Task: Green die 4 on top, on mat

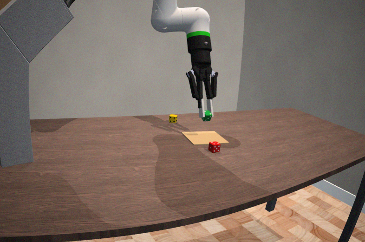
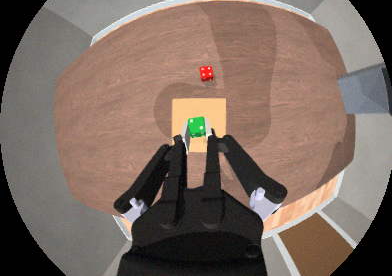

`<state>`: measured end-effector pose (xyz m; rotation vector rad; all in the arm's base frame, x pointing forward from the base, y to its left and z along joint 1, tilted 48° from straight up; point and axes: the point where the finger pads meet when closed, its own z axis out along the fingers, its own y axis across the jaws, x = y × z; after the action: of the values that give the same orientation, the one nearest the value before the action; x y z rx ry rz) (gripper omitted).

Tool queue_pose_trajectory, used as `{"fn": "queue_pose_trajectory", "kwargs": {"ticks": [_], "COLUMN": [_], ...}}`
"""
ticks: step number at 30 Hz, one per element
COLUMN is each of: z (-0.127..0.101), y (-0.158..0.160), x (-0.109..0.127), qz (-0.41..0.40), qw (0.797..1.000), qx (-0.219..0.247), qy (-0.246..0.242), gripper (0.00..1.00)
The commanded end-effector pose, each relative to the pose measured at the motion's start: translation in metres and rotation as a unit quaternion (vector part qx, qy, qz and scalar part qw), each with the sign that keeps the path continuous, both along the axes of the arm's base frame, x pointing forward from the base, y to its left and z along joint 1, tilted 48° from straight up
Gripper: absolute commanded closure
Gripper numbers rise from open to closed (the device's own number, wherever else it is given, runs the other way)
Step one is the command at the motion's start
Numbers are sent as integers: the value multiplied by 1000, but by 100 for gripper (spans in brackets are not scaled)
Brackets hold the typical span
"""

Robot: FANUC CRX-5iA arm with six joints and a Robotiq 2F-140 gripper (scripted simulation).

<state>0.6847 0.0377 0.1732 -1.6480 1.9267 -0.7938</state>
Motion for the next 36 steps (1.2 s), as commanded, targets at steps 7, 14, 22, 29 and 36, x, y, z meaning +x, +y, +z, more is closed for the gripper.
{"fn": "queue_pose_trajectory", "kwargs": {"ticks": [7, 14, 22, 29, 36], "z": [2, 2, -2, -7, -6], "y": [-6, -17, -35, -40, -29], "x": [0, 1, -1, -4, -4], "qz": [35, 36, 43, 69, 95], "qw": [999, 999, 998, 994, 990], "qx": [33, 38, 51, 80, 103], "qy": [-5, -1, 7, 9, 0], "gripper": [76, 76, 76, 76, 76]}}
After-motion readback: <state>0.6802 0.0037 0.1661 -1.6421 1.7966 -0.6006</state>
